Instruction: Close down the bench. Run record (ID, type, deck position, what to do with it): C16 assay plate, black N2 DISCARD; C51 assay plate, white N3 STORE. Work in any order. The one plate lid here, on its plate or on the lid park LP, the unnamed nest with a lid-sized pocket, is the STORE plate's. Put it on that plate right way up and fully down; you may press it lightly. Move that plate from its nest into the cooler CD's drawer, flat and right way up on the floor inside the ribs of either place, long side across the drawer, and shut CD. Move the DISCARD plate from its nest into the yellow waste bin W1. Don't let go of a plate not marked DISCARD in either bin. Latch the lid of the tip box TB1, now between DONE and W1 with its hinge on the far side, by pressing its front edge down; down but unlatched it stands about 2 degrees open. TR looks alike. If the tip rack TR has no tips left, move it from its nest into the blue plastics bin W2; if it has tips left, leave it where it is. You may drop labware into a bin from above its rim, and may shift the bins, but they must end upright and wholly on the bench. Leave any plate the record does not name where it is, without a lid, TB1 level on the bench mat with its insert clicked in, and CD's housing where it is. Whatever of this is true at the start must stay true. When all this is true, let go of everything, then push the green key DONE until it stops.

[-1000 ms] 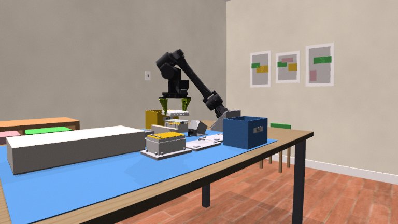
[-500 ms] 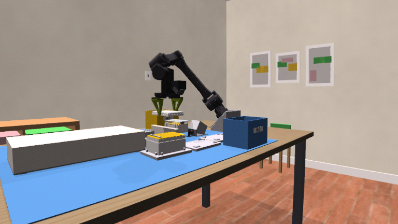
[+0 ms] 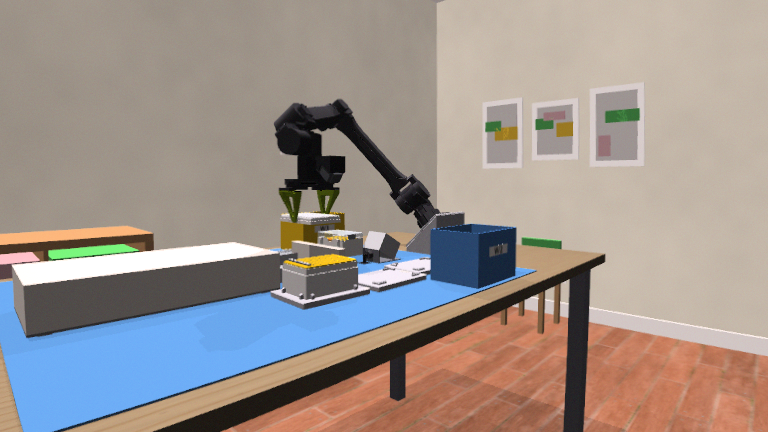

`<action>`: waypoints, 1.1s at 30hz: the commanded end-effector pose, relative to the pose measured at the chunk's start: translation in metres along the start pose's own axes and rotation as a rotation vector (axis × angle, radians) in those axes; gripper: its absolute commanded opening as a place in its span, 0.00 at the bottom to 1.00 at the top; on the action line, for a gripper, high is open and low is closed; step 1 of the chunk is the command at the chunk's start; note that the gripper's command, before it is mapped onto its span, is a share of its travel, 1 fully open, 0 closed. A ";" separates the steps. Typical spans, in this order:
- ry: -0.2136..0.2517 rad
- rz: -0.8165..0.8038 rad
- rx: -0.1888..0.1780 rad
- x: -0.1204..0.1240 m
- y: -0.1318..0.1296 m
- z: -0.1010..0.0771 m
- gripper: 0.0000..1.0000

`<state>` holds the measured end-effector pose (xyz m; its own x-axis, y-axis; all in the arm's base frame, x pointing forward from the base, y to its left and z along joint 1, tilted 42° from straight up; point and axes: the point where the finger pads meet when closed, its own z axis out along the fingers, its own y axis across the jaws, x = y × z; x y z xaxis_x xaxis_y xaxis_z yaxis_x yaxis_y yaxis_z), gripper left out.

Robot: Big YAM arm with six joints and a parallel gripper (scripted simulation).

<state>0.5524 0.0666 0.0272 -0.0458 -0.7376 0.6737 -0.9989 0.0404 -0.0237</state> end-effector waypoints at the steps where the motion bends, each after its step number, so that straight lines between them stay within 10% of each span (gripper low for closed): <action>1: -0.020 0.021 0.040 0.023 -0.023 -0.024 0.00; 33: -0.013 0.000 0.036 0.046 -0.042 -0.020 0.00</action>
<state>0.5833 0.0349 0.0596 -0.0414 -0.7390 0.6724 -0.9991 0.0338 -0.0243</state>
